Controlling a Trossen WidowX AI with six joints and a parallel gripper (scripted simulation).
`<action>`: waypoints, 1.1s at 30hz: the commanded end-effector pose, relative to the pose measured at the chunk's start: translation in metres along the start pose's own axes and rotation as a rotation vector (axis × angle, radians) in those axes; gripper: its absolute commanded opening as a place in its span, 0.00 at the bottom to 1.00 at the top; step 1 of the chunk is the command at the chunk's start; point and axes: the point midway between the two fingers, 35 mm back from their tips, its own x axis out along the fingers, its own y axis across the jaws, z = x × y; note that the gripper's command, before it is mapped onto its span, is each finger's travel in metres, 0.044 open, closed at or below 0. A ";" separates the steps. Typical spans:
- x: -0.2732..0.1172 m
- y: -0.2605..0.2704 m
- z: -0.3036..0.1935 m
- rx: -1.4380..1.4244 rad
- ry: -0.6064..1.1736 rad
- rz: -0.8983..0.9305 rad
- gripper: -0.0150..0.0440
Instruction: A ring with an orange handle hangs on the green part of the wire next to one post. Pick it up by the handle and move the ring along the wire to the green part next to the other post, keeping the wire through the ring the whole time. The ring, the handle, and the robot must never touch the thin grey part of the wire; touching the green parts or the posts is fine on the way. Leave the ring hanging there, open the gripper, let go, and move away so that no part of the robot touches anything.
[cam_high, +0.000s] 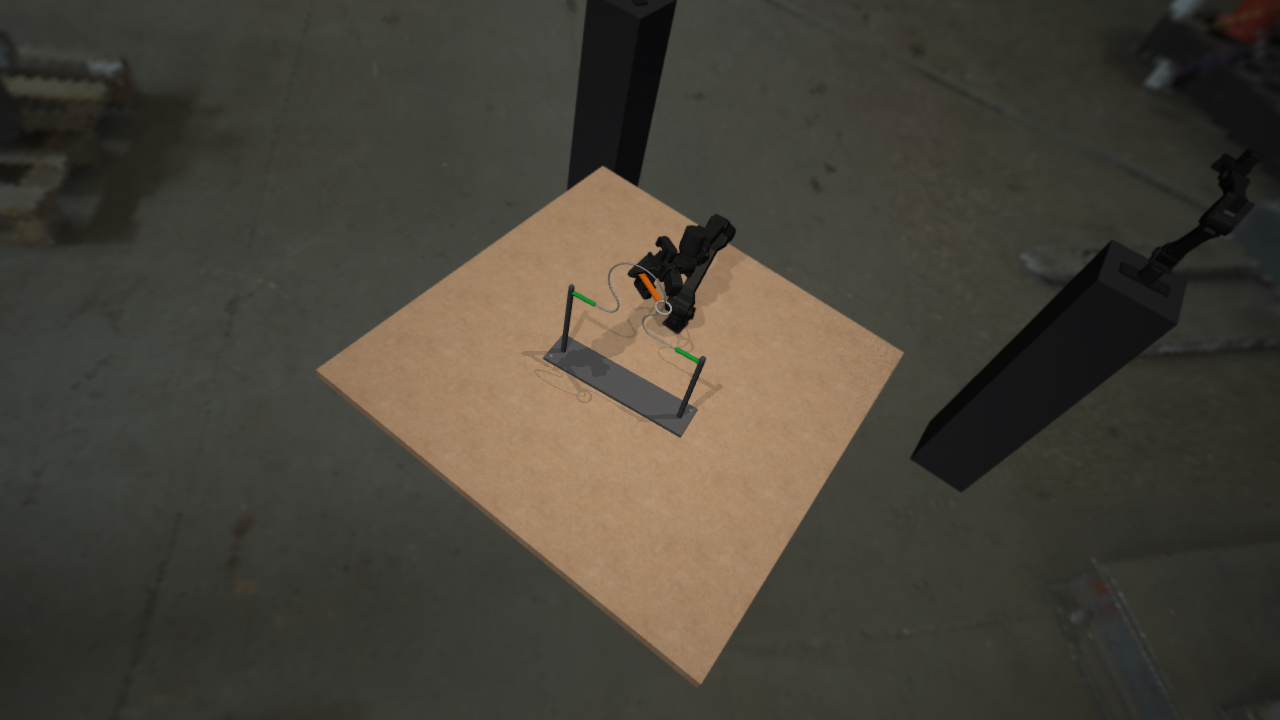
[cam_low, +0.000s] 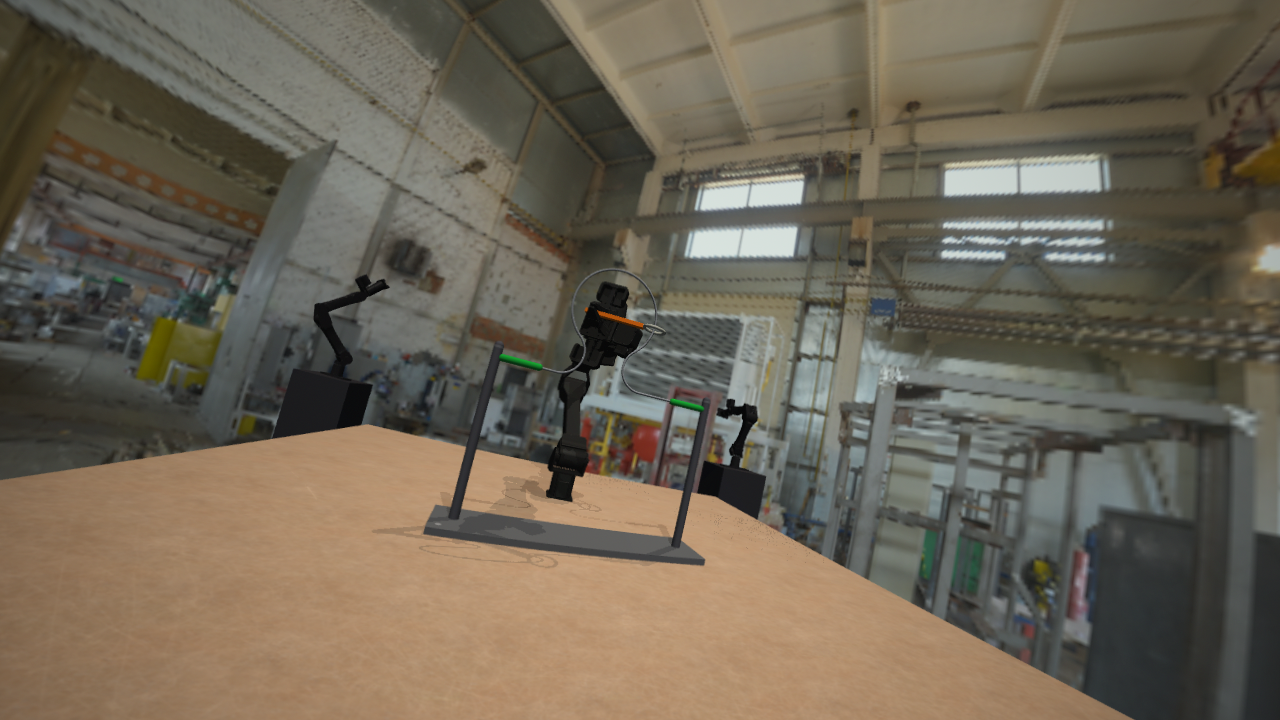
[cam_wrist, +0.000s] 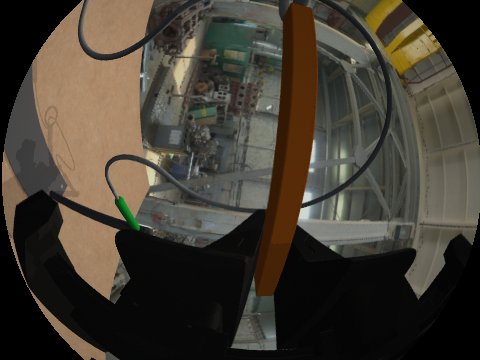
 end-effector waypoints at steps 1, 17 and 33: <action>-0.001 -0.002 -0.001 -0.048 -0.004 -0.031 0.00; 0.000 -0.007 0.000 -0.221 -0.025 -0.131 0.00; 0.000 -0.011 0.001 -0.390 -0.044 -0.229 0.00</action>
